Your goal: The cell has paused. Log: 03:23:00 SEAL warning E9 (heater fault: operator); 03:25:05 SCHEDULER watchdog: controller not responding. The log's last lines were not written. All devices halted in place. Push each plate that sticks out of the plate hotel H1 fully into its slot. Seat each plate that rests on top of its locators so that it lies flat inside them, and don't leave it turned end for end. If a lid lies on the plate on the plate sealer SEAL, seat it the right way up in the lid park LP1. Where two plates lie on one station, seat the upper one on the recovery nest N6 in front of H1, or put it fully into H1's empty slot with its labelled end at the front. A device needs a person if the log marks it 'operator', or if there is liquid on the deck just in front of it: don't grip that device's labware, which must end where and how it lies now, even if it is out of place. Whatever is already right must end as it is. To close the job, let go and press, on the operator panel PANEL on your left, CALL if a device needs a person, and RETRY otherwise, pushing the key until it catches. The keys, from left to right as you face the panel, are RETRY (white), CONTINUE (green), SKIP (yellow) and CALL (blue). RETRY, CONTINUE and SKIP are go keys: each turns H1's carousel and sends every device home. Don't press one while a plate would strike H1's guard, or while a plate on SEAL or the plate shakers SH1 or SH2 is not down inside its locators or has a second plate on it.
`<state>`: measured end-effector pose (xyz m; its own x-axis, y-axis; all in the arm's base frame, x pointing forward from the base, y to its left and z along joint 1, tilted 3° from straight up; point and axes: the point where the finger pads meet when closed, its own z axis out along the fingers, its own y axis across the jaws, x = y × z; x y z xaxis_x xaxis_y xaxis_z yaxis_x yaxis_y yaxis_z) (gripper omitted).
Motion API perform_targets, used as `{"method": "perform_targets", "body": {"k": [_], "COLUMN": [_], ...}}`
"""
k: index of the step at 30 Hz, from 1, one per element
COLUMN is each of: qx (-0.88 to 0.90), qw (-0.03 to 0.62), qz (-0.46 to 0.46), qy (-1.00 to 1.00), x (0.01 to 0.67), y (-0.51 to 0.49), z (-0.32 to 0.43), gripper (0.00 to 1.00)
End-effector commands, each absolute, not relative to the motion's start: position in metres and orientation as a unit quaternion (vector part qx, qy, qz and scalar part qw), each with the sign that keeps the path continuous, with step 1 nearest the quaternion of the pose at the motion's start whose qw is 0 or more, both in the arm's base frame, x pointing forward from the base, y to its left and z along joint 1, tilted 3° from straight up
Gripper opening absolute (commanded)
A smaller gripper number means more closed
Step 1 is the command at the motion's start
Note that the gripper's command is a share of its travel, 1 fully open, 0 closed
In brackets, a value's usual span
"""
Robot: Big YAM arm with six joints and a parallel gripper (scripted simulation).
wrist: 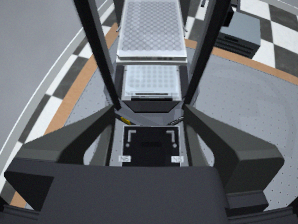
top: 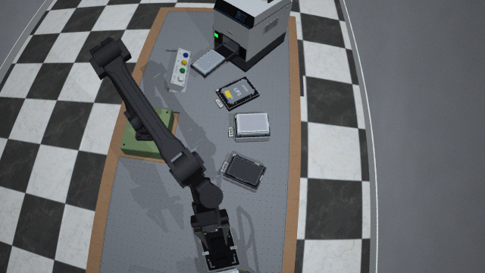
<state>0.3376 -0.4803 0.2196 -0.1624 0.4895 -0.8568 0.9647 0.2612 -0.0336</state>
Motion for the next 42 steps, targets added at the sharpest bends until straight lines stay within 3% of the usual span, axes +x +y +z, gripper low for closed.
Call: {"method": "perform_targets", "body": {"k": [1,27,42], "qx": [0.52,0.516,0.516], "qw": [0.404,0.406,0.406], "qz": [-0.322,-0.319,-0.319], "qy": [0.68,0.684,0.684], "x": [0.348,0.36,0.36], "y": [-0.514,-0.529,-0.529], "z": [0.231,0.202,0.202], "gripper": [0.52,0.04,0.0]}}
